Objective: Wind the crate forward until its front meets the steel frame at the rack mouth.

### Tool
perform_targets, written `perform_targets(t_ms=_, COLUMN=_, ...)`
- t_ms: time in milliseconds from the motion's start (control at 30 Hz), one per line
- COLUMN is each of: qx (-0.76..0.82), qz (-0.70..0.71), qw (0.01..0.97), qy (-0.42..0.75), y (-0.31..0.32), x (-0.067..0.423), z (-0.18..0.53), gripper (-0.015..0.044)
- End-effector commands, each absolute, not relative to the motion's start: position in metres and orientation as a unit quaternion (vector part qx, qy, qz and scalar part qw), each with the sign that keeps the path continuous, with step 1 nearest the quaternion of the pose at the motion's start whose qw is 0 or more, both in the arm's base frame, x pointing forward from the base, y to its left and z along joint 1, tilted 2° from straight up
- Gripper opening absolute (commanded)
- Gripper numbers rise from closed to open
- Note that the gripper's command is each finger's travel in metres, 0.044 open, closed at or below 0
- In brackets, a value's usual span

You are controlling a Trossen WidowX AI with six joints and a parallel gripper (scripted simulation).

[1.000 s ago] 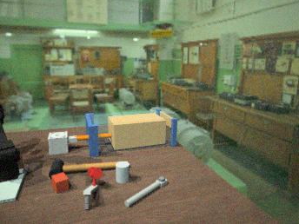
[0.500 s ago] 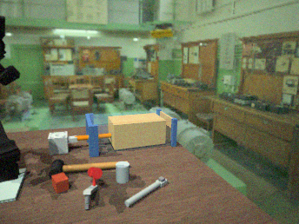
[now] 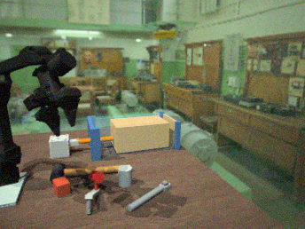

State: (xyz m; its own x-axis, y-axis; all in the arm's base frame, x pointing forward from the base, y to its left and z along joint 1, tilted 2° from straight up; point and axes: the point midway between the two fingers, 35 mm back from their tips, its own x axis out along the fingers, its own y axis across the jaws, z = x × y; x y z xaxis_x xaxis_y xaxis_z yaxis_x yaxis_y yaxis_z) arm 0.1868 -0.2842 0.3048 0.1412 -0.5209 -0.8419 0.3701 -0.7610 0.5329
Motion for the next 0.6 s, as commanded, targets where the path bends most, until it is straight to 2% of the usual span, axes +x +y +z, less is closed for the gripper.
perform_targets(t_ms=0, qx=0.656, qz=-0.655, qw=0.365, qy=0.089, y=-0.277, x=0.226, z=0.259, gripper=0.044)
perform_targets(t_ms=233, qx=0.602, qz=-0.62, qw=0.375, qy=0.335, y=-0.254, x=0.273, z=0.175, gripper=0.044)
perform_targets(t_ms=567, qx=0.597, qz=-0.614, qw=0.375, qy=0.356, y=-0.253, x=0.277, z=0.15, gripper=0.044)
